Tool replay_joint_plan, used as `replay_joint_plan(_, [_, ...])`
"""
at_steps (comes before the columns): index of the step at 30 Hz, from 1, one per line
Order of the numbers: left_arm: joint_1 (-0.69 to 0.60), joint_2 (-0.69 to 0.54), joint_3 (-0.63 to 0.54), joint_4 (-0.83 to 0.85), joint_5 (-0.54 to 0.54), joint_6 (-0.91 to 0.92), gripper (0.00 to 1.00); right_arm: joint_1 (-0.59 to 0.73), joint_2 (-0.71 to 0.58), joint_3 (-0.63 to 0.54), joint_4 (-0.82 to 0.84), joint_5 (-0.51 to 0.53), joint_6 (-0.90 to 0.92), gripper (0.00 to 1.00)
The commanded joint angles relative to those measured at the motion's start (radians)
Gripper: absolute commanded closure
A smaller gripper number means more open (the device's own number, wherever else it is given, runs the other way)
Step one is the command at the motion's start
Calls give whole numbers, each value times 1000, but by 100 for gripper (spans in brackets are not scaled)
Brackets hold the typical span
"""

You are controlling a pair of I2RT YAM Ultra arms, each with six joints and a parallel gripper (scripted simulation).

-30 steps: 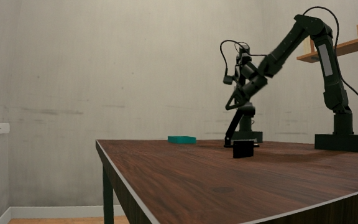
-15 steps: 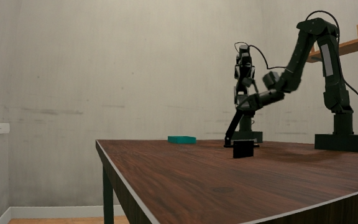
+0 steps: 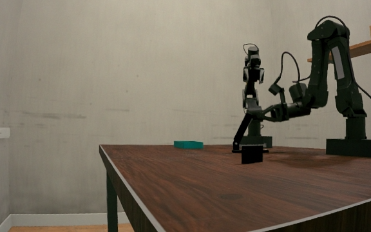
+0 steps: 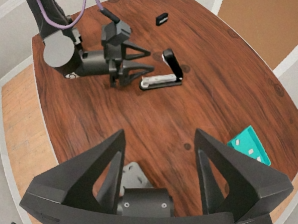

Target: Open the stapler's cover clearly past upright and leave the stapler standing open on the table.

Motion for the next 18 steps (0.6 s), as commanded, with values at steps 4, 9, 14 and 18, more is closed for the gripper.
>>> replay_joint_plan(4, [4, 55, -58, 159, -34, 68, 50, 3, -2, 38, 6, 2, 8, 43])
replay_joint_plan(9, [5, 66, -61, 187, -33, 81, 50, 3, -2, 38, 6, 2, 8, 43])
replay_joint_plan(14, [20, 73, -64, 221, -24, 100, 50, 3, -2, 38, 6, 2, 8, 43])
replay_joint_plan(18, [49, 84, -68, 255, 12, 121, 50, 3, -2, 38, 6, 2, 8, 43])
